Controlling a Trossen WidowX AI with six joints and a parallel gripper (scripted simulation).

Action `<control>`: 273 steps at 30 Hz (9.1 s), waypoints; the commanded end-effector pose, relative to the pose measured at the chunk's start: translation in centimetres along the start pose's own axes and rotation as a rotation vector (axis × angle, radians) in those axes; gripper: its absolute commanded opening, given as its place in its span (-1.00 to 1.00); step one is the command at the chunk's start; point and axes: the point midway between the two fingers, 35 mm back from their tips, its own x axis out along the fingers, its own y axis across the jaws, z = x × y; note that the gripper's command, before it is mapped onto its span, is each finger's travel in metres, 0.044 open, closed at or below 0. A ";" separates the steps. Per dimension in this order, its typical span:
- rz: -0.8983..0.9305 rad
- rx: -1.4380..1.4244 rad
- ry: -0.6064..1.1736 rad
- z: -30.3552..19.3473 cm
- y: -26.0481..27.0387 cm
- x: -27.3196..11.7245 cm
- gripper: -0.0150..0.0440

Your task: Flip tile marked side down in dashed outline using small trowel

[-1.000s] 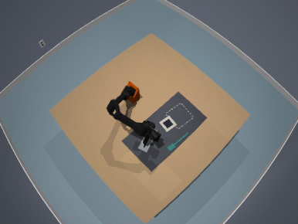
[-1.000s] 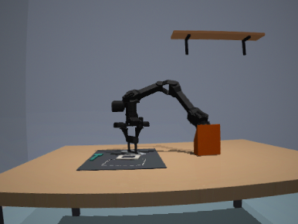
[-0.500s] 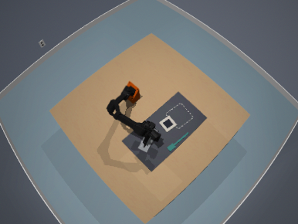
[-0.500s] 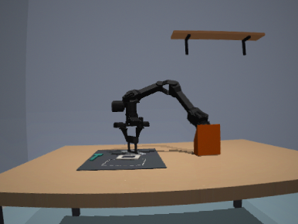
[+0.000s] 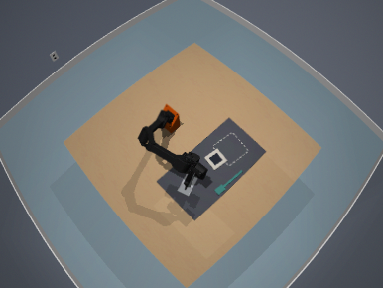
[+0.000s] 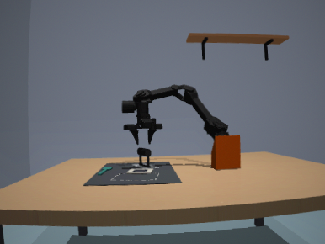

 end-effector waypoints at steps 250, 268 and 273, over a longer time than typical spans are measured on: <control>-0.566 3.211 -1.419 6.1 -2.3 5.9 -0.49; -0.563 3.211 -1.417 7.8 -3.3 6.5 -0.49; -0.562 3.211 -1.418 8.5 -3.7 6.5 -0.49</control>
